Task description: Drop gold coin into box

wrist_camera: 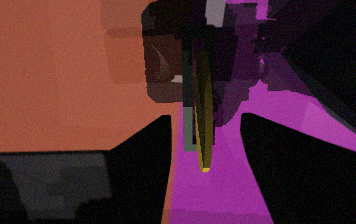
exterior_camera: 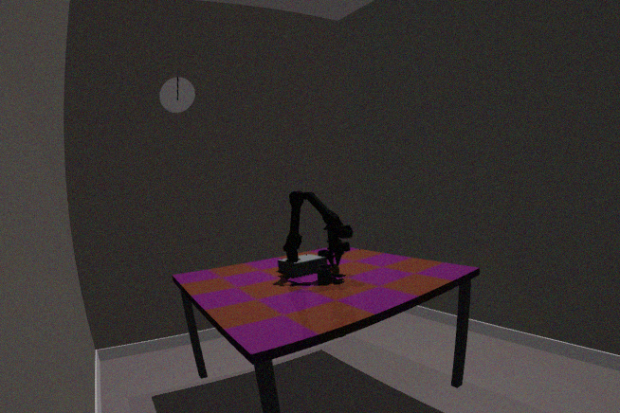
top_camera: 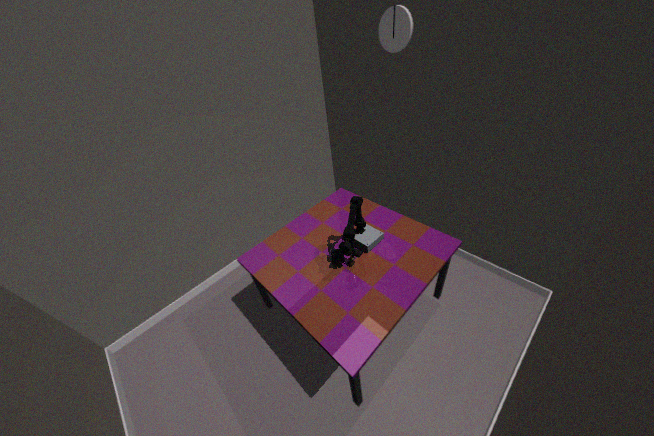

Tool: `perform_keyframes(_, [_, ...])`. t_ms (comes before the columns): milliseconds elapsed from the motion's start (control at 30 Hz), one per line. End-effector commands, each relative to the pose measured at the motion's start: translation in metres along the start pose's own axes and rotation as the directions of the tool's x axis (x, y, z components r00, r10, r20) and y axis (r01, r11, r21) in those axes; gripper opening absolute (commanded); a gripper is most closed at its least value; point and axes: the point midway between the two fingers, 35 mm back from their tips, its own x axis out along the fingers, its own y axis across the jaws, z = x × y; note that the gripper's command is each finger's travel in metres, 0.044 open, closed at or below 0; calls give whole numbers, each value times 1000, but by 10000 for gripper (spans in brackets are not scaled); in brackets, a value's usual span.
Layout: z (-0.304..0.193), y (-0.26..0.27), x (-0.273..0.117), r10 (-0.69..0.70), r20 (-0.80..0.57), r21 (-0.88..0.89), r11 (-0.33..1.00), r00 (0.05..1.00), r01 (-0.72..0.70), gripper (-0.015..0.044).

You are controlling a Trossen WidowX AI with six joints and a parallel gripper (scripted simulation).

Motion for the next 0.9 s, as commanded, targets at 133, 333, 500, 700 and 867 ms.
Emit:
perform_keyframes(133, [-1, 1, 12, 4, -2, 3, 1000, 1000, -4, 161])
perform_keyframes(333, [-1, 1, 22, 4, -2, 3, 1000, 1000, -4, 161])
perform_keyframes(500, [-2, 0, 30, 4, -3, 3, 1000, 1000, -4, 161])
perform_keyframes(700, [-3, 0, 39, 4, -3, 3, 1000, 1000, -4, 161])
perform_keyframes(867, [-3, 0, 41, 4, -3, 3, 1000, 1000, -4, 108])
